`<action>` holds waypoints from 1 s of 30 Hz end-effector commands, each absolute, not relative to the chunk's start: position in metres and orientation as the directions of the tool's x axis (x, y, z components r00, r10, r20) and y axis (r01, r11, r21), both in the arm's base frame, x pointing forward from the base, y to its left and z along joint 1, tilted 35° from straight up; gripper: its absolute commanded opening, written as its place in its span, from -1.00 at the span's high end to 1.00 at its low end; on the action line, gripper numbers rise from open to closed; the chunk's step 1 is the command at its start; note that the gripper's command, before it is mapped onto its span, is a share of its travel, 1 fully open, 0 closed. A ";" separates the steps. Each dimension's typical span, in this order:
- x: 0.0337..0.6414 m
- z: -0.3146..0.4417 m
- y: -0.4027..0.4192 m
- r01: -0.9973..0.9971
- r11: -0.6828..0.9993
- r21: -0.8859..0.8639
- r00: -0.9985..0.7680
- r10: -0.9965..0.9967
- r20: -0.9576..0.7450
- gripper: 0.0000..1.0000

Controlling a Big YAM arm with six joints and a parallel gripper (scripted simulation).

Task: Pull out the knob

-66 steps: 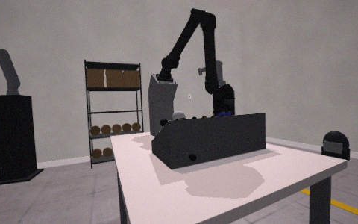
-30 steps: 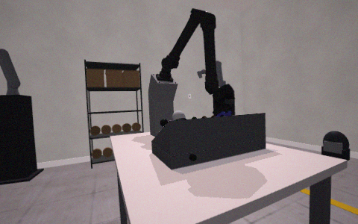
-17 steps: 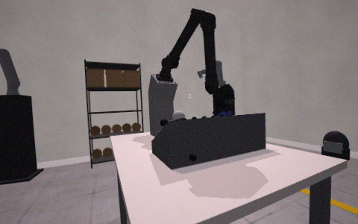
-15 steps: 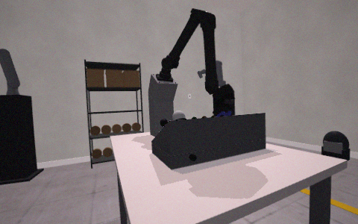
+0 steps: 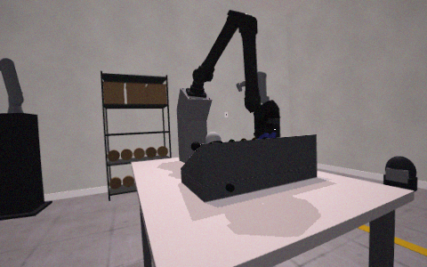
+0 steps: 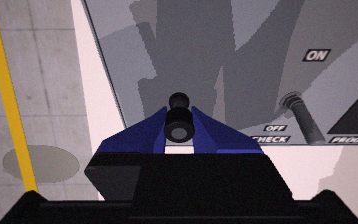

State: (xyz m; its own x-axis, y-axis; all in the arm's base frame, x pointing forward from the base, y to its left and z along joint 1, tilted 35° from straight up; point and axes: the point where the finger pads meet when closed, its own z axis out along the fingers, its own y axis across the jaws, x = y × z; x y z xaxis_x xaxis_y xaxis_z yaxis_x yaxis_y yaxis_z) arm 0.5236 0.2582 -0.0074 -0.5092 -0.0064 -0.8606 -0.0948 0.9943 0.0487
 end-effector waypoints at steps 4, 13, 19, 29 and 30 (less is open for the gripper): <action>0.507 0.013 0.264 -0.105 0.992 0.065 -0.493 0.005 -0.870 1.00; 0.506 0.014 0.264 -0.105 0.992 0.065 -0.493 0.005 -0.870 1.00; 0.504 0.014 0.264 -0.105 0.992 0.064 -0.495 0.004 -0.869 1.00; 0.507 0.020 0.265 -0.107 0.991 0.074 -0.476 0.014 -0.879 1.00; 0.507 0.020 0.265 -0.107 0.991 0.074 -0.476 0.014 -0.879 1.00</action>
State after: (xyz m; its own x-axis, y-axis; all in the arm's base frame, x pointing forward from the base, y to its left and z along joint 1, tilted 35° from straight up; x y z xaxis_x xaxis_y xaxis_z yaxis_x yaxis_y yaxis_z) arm 0.5122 0.2563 -0.0017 -0.5117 -0.0104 -0.8591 -0.0957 0.9944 0.0450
